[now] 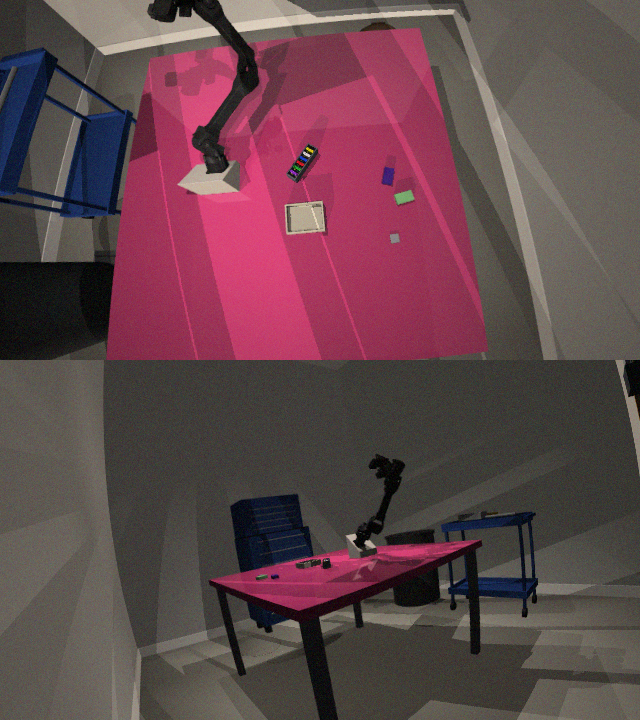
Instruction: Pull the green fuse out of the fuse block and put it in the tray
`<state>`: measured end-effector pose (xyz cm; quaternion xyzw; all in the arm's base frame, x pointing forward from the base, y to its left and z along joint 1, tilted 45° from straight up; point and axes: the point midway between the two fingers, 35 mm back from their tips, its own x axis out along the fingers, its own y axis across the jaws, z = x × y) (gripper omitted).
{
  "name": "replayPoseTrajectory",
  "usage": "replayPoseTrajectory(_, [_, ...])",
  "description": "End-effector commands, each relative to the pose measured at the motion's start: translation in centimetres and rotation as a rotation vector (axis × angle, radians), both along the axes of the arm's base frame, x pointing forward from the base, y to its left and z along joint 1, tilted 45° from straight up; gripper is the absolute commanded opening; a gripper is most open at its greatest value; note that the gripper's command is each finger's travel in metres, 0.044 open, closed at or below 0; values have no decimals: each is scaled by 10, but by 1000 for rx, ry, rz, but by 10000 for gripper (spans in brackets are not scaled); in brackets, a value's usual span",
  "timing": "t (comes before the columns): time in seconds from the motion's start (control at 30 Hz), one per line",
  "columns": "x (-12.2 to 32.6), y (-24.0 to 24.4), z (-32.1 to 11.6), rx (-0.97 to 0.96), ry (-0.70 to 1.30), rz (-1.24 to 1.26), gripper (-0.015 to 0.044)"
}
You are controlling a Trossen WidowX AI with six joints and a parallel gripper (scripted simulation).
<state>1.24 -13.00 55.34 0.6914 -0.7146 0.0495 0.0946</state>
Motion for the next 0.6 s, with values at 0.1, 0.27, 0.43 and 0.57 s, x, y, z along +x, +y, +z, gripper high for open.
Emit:
replayPoseTrajectory(0.1, [-11,-28,-17,87,-225,118,74])
replayPoseTrajectory(0.27, [-12,-86,-59,315,-655,306,74])
replayPoseTrajectory(0.43, [13,-129,-102,556,-956,411,74])
replayPoseTrajectory(0.57, [31,-146,-124,689,-1090,435,74])
